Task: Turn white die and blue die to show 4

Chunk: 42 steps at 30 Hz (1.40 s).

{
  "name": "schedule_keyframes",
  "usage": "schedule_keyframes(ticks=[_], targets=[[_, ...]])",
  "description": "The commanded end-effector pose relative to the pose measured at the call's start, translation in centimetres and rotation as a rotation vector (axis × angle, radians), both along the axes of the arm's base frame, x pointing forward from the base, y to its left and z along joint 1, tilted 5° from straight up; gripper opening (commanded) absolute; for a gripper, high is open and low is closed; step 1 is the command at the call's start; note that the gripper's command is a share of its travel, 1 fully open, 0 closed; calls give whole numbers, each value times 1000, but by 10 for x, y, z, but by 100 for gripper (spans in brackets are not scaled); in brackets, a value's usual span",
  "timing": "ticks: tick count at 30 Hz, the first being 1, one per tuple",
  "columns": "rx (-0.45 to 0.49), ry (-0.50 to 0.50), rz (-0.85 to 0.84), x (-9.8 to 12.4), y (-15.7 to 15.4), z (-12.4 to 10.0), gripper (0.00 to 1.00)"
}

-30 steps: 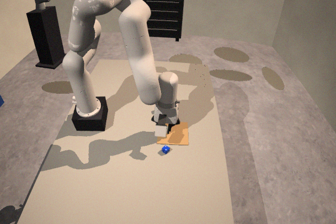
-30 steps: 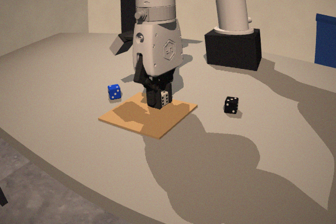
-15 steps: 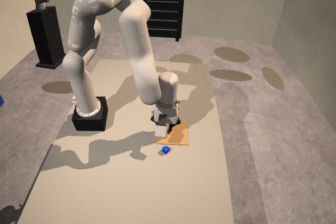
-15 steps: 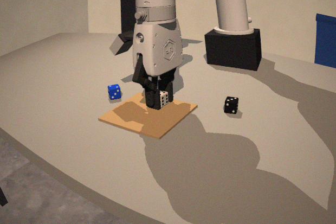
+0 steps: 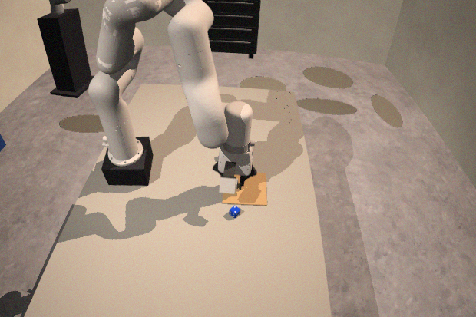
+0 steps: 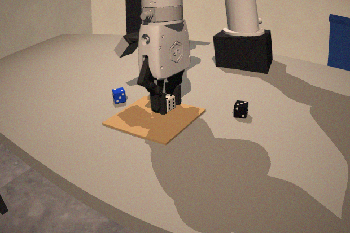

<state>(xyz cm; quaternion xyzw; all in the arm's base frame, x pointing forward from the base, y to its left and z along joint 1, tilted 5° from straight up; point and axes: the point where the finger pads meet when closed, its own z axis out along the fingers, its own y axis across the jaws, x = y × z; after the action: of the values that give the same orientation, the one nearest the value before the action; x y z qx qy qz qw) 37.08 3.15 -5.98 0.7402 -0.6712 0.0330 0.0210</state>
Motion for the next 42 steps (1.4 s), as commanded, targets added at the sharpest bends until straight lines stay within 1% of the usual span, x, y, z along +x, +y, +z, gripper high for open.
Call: schedule_keyframes(ticks=[1, 5, 9, 11, 17, 21, 25, 30, 31, 42], targets=[[0, -3, 0, 1, 0, 3, 42], [0, -3, 0, 1, 1, 13, 42], [0, -3, 0, 1, 3, 32, 42], [0, -3, 0, 1, 3, 32, 42], [0, -3, 0, 0, 5, 65, 42], [0, -3, 0, -1, 6, 82, 42], [0, -3, 0, -1, 7, 90, 42], [0, -3, 0, -1, 7, 91, 42], [0, -3, 0, -1, 7, 91, 100], [0, -3, 0, -1, 7, 91, 100]])
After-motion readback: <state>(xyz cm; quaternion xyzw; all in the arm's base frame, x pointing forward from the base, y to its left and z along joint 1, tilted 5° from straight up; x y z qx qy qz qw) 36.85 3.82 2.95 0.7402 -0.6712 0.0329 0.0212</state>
